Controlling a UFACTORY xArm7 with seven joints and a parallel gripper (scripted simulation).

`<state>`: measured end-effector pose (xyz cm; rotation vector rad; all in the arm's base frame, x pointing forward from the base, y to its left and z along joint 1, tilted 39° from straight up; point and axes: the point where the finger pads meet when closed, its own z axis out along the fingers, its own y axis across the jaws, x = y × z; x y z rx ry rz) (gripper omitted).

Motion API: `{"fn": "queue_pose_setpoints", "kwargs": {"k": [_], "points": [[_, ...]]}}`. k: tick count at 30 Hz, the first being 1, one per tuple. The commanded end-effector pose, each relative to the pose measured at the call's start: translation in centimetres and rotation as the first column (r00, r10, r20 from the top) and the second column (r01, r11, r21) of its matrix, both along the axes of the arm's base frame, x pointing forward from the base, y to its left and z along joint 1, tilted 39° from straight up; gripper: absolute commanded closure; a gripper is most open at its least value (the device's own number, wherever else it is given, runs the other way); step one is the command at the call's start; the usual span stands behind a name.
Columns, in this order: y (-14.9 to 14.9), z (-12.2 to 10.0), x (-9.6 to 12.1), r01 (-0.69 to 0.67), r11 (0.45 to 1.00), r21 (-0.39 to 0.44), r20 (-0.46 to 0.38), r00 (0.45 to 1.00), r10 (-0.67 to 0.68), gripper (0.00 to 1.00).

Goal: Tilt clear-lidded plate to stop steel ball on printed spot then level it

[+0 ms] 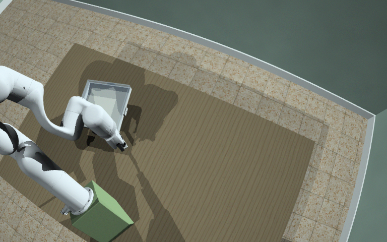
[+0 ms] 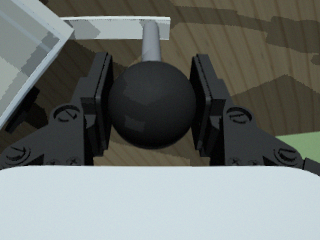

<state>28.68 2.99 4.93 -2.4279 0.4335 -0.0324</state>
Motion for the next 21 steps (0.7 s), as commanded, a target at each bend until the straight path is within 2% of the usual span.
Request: {"fn": "queue_pose_setpoints", "kwargs": {"k": [1,21], "points": [[-0.20,0.29,0.19,0.005,1.000,-0.002,0.007,1.000,-0.005,1.00],[-0.22,-0.03,0.50,0.005,1.000,-0.002,0.007,1.000,-0.005,1.00]]}}
